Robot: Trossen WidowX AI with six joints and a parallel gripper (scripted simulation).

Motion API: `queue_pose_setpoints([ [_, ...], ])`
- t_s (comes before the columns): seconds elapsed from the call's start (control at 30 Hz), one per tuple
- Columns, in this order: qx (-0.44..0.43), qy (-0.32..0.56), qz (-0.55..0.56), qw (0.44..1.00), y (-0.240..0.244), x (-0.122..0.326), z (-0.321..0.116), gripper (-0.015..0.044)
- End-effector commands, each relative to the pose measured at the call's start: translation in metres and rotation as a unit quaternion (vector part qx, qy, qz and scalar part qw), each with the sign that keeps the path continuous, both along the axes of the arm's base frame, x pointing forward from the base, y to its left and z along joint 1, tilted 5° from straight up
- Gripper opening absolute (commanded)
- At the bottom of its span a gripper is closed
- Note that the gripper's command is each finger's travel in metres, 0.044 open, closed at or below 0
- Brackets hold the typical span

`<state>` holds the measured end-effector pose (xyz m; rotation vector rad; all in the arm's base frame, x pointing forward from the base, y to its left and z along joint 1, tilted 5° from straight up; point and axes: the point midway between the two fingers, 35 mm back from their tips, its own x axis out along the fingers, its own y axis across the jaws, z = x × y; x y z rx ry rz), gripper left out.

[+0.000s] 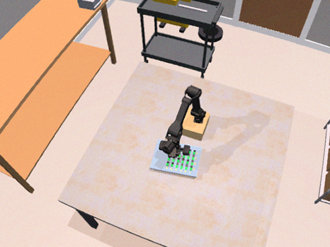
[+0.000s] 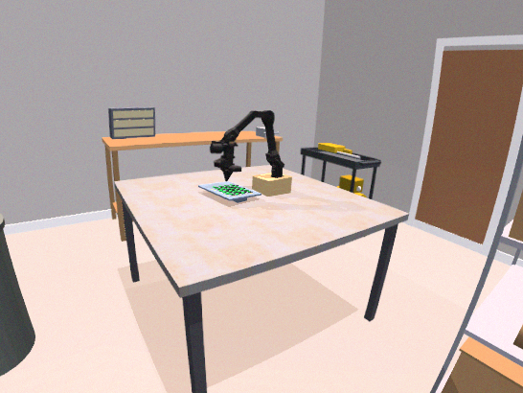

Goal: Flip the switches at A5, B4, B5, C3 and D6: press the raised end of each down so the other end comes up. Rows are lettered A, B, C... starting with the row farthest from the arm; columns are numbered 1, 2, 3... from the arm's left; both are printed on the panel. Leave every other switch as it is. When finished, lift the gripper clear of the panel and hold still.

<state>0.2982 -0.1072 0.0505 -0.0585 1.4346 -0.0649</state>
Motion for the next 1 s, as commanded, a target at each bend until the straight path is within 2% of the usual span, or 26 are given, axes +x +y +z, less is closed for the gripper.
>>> queue_pose_setpoints([
  [0.0,0.001,-0.002,0.003,1.0,-0.001,0.0,-0.006,0.0],
  [0.57,0.001,-0.002,0.003,1.0,-0.002,0.003,-0.029,0.0],
  [0.97,0.001,-0.002,0.003,1.0,-0.002,0.003,-0.03,0.0],
])
